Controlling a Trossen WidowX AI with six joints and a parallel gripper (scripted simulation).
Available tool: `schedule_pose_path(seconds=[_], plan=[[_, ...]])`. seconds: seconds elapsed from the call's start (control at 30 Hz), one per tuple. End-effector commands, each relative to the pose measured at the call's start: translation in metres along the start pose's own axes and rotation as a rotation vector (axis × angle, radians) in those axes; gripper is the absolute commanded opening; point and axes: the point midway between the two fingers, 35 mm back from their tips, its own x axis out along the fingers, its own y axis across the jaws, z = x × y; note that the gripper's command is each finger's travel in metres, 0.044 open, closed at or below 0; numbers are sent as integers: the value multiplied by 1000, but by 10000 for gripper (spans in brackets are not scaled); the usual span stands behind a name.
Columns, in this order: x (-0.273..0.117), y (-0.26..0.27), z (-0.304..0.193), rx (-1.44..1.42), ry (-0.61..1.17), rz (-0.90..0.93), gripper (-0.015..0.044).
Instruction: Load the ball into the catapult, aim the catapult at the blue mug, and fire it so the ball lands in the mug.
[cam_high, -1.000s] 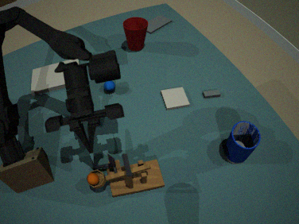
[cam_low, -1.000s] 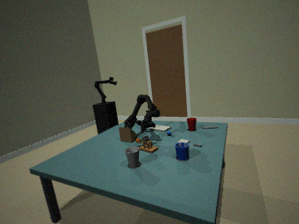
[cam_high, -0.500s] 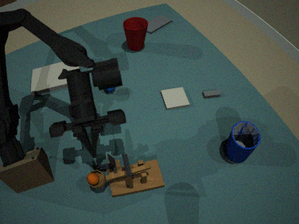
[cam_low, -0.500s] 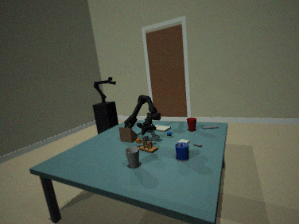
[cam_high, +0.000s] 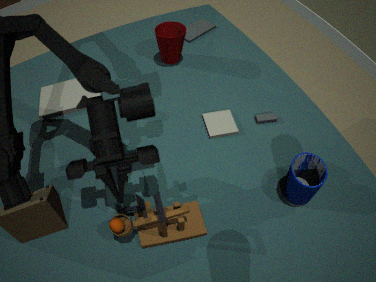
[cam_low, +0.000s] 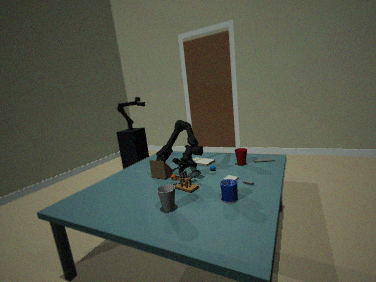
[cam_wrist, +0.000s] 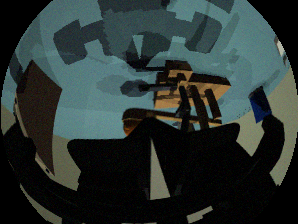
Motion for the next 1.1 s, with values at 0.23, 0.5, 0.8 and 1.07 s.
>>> schedule_pose_path(seconds=[0.23,0.5,0.8,1.07], plan=[[15,5,14,1,-5,10,0],[24,7,24,1,-5,11,0],[41,10,43,1,-6,12,0],[-14,-4,25,0,-4,4,0]])
